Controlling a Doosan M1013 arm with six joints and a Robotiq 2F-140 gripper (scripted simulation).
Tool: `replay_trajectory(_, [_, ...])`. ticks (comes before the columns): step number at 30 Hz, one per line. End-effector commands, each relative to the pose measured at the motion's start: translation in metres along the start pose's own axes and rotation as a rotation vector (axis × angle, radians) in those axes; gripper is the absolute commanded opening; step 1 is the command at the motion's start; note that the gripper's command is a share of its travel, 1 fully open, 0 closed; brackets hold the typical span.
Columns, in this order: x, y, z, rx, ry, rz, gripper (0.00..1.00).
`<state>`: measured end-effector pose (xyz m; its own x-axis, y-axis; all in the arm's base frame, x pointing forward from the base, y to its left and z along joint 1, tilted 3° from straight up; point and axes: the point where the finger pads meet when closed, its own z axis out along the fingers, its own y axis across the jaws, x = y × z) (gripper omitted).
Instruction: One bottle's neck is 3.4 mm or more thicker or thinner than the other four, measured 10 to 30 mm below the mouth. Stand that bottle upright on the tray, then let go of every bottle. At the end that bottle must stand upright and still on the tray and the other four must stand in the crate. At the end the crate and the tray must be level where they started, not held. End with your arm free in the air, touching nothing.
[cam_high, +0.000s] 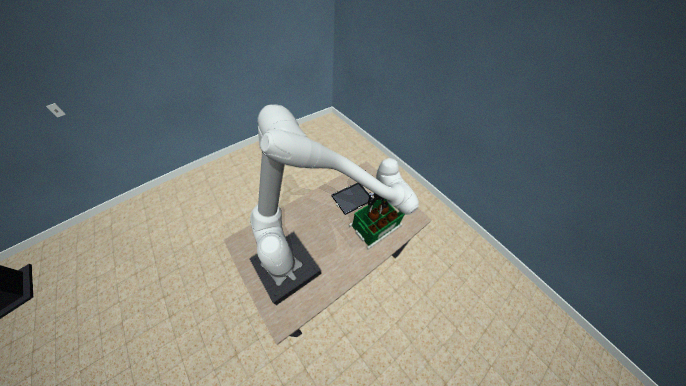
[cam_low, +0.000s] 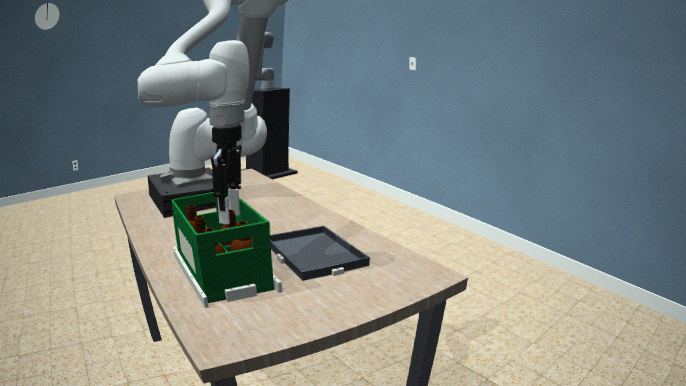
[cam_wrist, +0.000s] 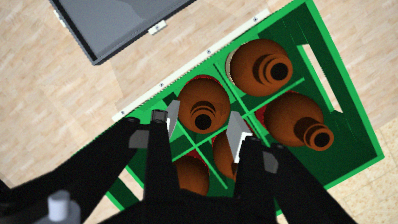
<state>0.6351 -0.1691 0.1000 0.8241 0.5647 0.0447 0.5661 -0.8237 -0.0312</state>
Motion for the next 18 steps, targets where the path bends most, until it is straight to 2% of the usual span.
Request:
replay_trajectory(1, [0.0,-0.003,0.002,0.004,-0.001,0.003,0.38])
replay_trajectory(9, [0.0,-0.003,-0.007,0.004,-0.001,0.003,0.38])
replay_trajectory(18, [0.0,-0.003,-0.035,0.004,-0.001,0.003,0.38])
